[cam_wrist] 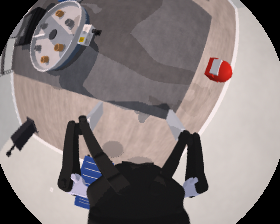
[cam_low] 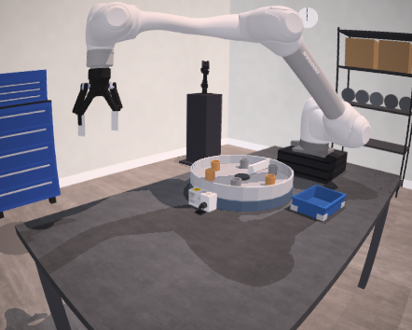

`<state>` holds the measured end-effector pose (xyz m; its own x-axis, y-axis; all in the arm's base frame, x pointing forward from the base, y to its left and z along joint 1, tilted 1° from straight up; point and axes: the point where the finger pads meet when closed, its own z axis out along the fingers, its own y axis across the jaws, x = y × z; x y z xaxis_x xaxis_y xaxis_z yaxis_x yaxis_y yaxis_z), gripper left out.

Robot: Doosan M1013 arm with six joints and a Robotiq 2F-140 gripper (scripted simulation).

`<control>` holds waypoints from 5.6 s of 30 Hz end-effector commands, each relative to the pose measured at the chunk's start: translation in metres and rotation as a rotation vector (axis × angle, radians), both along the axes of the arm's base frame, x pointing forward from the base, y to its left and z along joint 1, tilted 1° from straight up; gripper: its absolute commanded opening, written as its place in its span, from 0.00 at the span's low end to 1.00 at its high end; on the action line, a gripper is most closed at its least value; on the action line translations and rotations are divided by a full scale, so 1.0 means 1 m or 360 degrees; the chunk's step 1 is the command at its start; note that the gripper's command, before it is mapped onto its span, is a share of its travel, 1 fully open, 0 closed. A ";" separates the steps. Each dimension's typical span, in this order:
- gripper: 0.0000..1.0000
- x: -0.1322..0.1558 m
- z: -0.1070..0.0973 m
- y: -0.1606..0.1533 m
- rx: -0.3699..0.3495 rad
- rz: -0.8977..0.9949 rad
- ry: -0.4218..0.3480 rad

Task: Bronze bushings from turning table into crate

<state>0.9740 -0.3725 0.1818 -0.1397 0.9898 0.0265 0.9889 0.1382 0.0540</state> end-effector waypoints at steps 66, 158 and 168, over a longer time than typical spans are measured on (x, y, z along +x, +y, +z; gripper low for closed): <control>1.00 -0.474 0.006 0.203 -0.0075 0.1653 0.0026; 0.10 -0.647 -0.061 0.274 -0.0079 0.2149 0.0033; 0.10 -0.647 -0.061 0.274 -0.0079 0.2149 0.0033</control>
